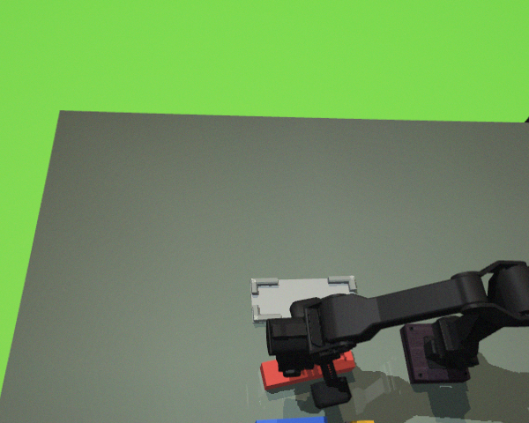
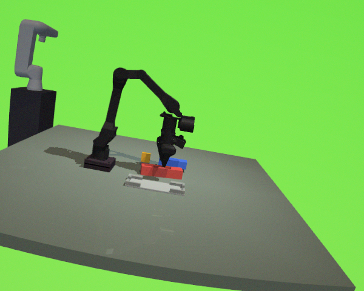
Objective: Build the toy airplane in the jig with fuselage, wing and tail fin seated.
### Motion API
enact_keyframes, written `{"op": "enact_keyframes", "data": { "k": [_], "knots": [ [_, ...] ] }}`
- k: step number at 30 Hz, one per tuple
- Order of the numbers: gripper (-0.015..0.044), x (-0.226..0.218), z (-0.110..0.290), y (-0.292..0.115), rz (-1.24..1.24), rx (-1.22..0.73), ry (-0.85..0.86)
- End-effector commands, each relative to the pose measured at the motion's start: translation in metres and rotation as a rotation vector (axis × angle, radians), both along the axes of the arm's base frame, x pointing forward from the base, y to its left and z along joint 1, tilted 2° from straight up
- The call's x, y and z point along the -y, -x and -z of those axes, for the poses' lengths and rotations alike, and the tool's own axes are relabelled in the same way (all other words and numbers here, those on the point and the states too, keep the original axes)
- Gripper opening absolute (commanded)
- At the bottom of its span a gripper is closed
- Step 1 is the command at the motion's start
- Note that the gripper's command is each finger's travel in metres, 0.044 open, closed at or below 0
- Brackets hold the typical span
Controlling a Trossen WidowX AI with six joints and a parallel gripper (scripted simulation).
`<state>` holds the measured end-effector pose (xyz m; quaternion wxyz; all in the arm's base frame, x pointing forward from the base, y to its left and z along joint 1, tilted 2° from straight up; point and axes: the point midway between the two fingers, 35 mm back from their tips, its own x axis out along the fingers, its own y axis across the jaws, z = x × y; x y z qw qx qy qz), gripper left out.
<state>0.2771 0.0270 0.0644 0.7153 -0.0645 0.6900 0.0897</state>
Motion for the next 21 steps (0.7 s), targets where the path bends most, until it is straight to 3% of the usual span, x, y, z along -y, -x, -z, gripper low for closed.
{"op": "enact_keyframes", "data": {
  "k": [1, 21],
  "knots": [
    [0.0440, -0.001, 0.004, -0.001, 0.003, 0.005, -0.006],
    [0.0440, -0.003, 0.036, -0.003, 0.003, 0.004, -0.006]
  ]
}}
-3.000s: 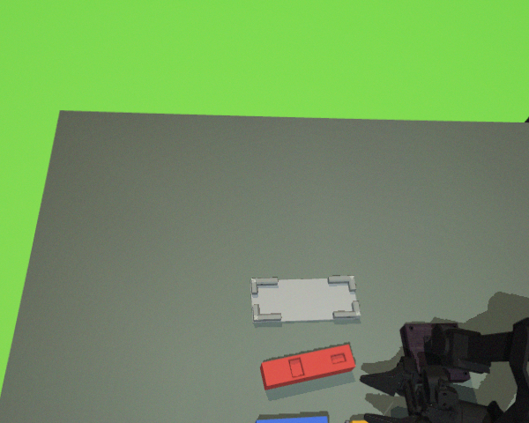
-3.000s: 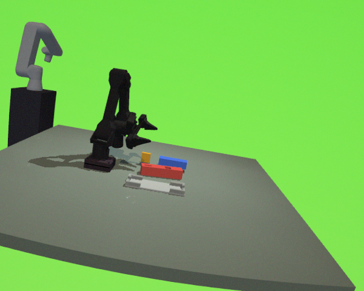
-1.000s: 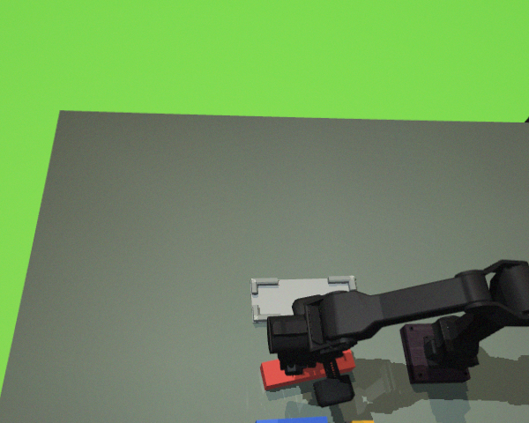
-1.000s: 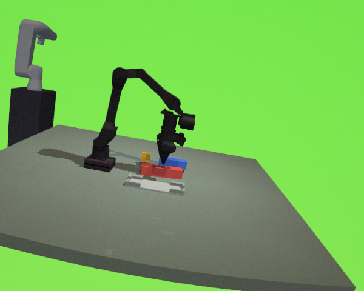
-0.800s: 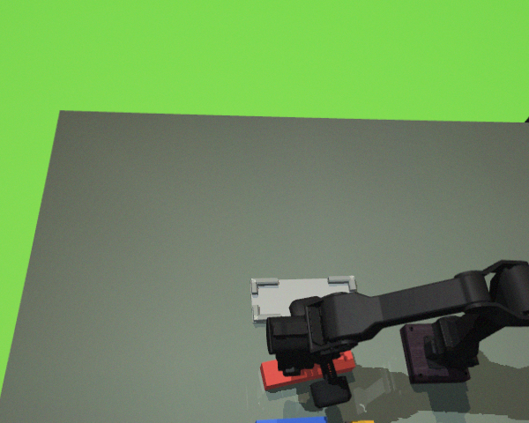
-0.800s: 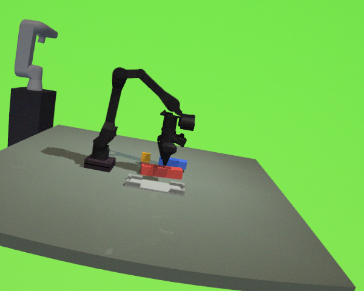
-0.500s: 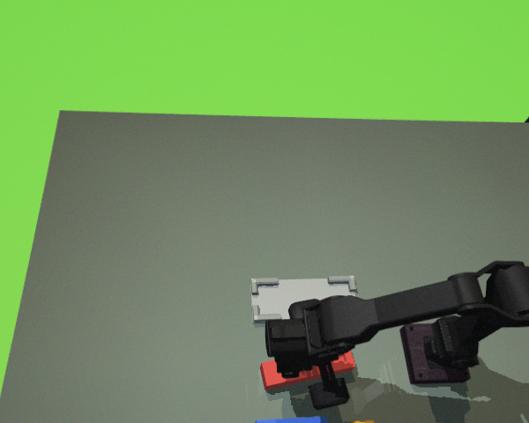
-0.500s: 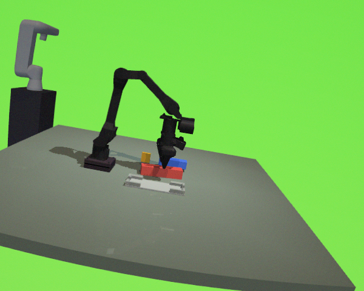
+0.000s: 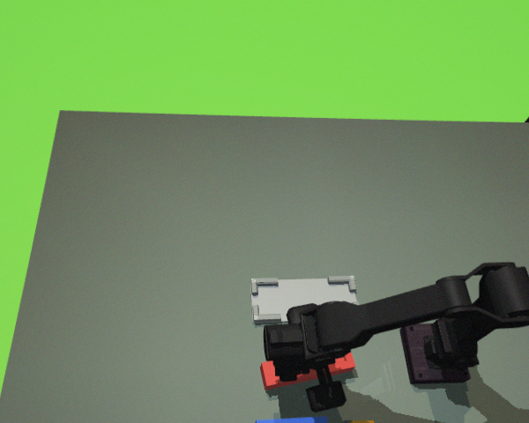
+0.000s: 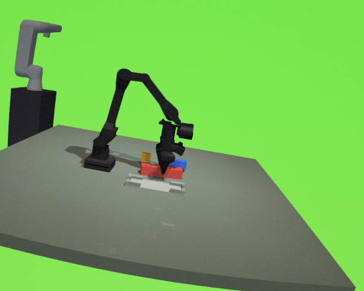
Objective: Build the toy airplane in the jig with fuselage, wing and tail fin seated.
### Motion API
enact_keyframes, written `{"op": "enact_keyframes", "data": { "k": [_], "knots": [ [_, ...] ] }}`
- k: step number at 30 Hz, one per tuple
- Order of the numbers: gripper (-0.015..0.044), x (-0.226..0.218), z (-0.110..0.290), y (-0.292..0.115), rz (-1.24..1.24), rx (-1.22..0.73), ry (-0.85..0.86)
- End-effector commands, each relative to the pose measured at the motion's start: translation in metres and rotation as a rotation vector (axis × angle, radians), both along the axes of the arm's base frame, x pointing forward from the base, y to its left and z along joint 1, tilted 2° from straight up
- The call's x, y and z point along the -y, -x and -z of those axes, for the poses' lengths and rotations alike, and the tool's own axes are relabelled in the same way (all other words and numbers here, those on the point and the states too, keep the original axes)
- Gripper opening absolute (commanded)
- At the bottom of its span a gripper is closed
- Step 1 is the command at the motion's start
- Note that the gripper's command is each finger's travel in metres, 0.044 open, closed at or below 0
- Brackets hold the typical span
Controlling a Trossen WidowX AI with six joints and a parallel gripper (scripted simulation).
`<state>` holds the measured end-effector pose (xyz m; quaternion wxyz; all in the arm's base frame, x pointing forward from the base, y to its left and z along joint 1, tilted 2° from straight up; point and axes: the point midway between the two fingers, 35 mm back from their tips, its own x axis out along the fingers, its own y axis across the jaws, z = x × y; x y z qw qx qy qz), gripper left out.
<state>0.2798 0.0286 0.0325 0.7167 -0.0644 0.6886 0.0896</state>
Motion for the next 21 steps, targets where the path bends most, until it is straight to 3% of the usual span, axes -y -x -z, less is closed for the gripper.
{"op": "enact_keyframes", "data": {
  "k": [1, 9, 18, 21],
  "knots": [
    [0.0440, -0.001, 0.006, 0.000, 0.003, 0.000, -0.005],
    [0.0440, -0.001, 0.016, 0.000, 0.002, 0.000, -0.005],
    [0.0204, -0.001, 0.016, 0.000, 0.002, 0.000, -0.005],
    [0.0184, -0.001, 0.016, 0.000, 0.002, 0.000, -0.005]
  ]
}}
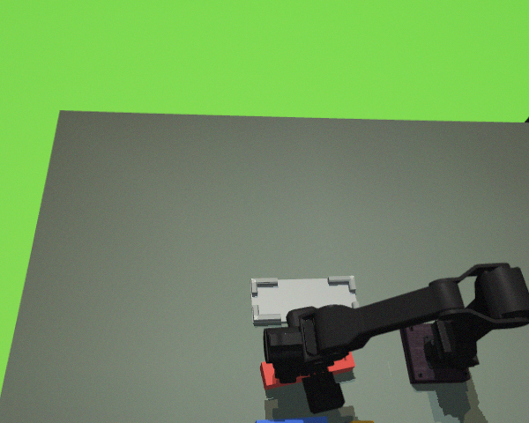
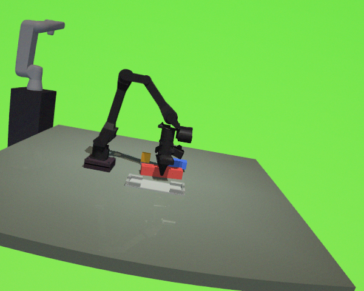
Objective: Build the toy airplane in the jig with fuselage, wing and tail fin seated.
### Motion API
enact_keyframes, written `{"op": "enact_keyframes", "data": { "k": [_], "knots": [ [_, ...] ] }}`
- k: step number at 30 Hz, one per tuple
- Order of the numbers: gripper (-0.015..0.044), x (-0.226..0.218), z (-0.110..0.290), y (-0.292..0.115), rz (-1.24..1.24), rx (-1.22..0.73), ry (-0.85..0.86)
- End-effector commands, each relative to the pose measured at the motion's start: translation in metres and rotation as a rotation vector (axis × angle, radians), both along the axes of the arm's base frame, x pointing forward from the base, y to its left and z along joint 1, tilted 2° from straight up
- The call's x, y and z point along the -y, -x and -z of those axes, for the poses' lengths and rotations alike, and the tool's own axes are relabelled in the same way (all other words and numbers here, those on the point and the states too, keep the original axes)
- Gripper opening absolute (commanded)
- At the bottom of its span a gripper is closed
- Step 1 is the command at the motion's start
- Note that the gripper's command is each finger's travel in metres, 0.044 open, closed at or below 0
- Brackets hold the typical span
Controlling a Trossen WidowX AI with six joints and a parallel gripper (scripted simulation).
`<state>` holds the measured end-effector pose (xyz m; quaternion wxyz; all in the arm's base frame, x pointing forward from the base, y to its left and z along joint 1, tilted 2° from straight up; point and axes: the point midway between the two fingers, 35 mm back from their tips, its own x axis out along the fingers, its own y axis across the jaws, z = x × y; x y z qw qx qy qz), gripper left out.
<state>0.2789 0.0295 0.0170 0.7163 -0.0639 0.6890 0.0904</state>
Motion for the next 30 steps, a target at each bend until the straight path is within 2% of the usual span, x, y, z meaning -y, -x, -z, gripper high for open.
{"op": "enact_keyframes", "data": {
  "k": [1, 4, 10, 30],
  "knots": [
    [0.0177, -0.001, 0.000, 0.000, 0.003, 0.002, -0.003],
    [0.0157, -0.001, 0.000, 0.000, 0.003, 0.002, -0.003],
    [0.0000, 0.001, -0.009, -0.006, -0.010, 0.033, -0.018],
    [0.0000, 0.003, -0.064, -0.009, -0.005, 0.023, -0.013]
  ]
}}
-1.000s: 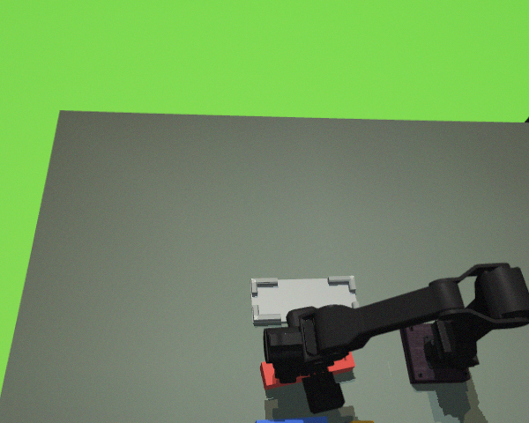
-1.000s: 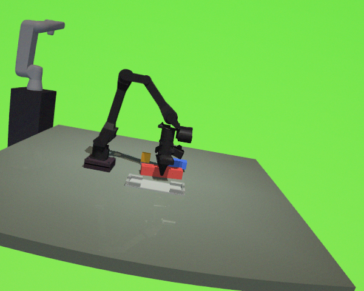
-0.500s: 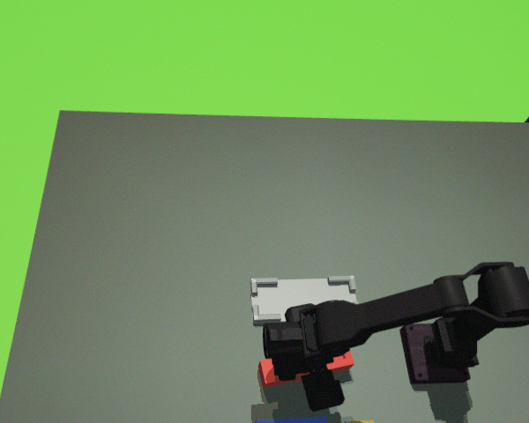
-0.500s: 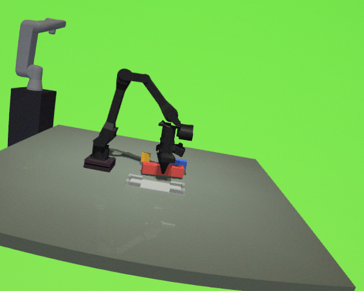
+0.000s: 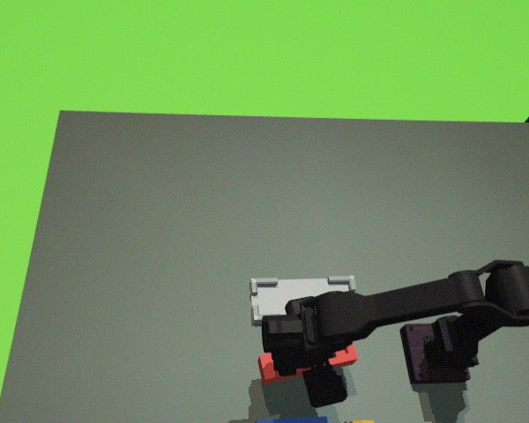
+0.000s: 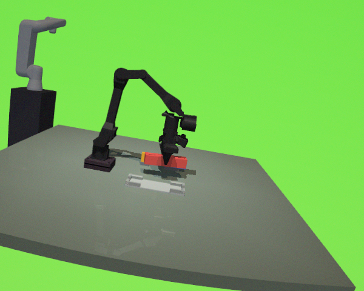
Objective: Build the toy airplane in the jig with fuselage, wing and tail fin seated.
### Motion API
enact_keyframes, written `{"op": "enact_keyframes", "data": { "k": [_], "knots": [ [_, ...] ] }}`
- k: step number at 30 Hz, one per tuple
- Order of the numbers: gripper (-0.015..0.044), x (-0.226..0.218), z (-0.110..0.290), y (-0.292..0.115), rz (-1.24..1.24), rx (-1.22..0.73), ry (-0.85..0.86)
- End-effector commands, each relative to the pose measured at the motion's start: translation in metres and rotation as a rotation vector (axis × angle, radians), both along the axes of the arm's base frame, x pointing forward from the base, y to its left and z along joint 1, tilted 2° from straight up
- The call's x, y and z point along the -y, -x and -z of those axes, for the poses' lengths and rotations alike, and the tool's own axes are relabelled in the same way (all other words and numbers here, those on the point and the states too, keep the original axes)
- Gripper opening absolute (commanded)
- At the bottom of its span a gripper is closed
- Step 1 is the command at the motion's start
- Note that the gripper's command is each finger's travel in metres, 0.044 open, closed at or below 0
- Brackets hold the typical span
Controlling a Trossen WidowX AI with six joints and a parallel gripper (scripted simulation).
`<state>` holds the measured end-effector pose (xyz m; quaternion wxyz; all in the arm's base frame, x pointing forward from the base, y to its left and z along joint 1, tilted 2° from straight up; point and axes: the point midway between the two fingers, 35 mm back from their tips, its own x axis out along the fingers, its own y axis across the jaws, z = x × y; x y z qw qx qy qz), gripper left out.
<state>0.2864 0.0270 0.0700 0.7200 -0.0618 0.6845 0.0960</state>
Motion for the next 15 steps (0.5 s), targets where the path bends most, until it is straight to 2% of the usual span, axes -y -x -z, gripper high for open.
{"op": "enact_keyframes", "data": {
  "k": [1, 15],
  "knots": [
    [0.0000, 0.000, -0.015, -0.002, 0.000, 0.012, 0.000],
    [0.0000, 0.002, -0.057, 0.005, 0.006, -0.002, 0.006]
  ]
}}
